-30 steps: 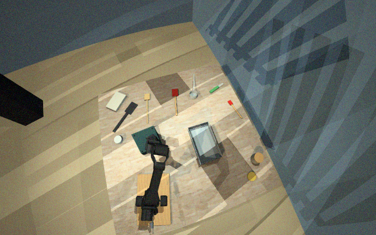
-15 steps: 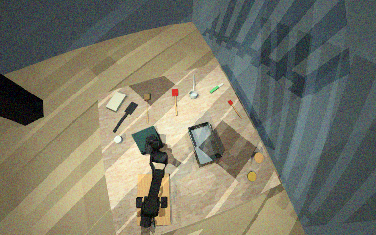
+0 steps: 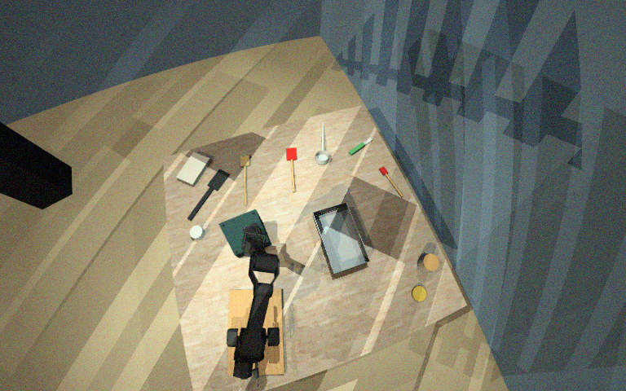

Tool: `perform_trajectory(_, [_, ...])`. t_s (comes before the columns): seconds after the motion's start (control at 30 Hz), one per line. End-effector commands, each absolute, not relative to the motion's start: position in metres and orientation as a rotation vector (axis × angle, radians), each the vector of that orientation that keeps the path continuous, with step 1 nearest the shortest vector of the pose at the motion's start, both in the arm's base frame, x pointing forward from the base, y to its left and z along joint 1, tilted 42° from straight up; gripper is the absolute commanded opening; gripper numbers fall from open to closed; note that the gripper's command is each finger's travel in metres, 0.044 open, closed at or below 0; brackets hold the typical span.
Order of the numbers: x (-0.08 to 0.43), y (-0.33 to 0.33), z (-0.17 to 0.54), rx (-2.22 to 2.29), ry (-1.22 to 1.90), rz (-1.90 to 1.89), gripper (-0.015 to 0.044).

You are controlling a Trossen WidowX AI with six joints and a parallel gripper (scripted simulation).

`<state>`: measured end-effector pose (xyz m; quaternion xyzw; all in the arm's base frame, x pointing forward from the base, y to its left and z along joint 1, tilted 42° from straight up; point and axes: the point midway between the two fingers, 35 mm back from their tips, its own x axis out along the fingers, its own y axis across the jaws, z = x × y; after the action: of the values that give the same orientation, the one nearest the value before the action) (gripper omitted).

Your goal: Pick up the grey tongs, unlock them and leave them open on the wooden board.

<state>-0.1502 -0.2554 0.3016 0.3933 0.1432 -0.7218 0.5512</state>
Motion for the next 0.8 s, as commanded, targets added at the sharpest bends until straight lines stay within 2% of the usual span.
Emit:
perform_trajectory(0.0, [-0.152, -0.261, 0.297, 0.93, 0.336, -1.709, -0.015])
perform_trajectory(0.77, [-0.156, -0.286, 0.271, 0.93, 0.335, -1.708, -0.015])
